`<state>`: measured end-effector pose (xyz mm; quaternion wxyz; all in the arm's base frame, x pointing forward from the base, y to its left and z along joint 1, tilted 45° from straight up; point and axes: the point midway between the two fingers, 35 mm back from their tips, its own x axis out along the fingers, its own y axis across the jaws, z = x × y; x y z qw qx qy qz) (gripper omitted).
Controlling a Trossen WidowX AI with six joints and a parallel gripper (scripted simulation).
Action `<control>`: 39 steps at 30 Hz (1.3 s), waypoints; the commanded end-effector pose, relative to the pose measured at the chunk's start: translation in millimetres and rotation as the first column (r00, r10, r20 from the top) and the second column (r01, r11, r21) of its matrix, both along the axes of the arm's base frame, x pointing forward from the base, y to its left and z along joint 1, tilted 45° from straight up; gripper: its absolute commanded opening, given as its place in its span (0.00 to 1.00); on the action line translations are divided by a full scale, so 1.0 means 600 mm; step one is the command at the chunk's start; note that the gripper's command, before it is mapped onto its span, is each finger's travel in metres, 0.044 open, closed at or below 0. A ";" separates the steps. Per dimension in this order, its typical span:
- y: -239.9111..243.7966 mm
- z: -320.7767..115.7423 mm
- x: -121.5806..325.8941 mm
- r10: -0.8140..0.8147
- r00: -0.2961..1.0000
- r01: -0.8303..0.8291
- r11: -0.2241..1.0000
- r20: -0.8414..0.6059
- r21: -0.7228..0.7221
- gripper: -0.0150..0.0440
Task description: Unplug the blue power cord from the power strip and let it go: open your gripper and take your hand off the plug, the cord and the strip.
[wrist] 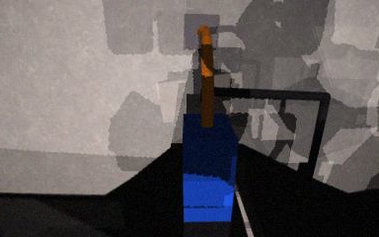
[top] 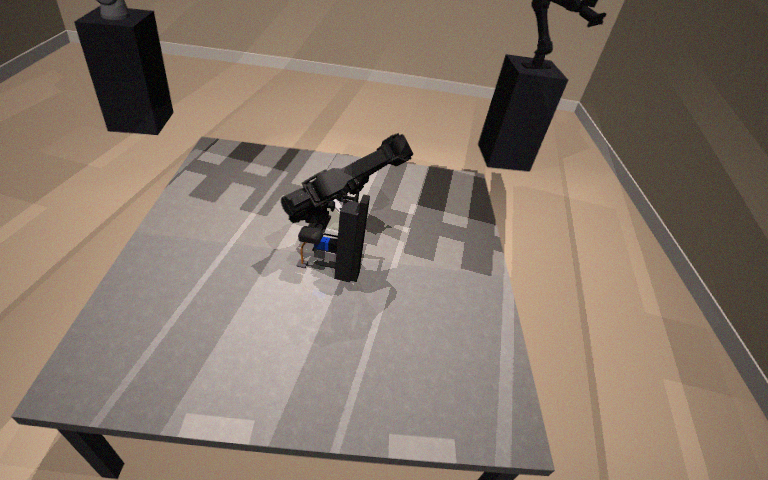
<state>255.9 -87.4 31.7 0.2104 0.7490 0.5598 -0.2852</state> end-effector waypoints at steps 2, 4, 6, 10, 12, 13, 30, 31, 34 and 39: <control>-0.048 -0.035 -0.015 -0.014 0.999 0.012 0.998 -0.029 -0.065 0.25; -0.052 -0.038 -0.016 -0.014 0.999 0.012 0.998 -0.029 -0.065 0.25; -0.056 -0.041 -0.018 -0.014 0.999 0.012 0.998 -0.029 -0.065 0.25; -0.064 -0.047 -0.022 -0.014 0.999 0.012 0.998 -0.029 -0.065 0.25; -0.068 -0.050 -0.025 -0.014 0.999 0.012 0.998 -0.029 -0.065 0.25; -0.070 -0.052 -0.026 -0.014 0.999 0.012 0.998 -0.029 -0.065 0.25; -0.066 -0.052 -0.026 -0.014 0.999 0.012 0.998 -0.029 -0.060 0.70; -0.066 -0.052 -0.026 -0.014 0.999 0.012 0.998 -0.029 -0.060 0.74; -0.070 -0.054 -0.027 -0.014 0.999 0.012 0.998 -0.029 -0.061 0.88; -0.124 -0.089 -0.042 -0.015 0.999 0.013 0.998 -0.029 -0.065 1.00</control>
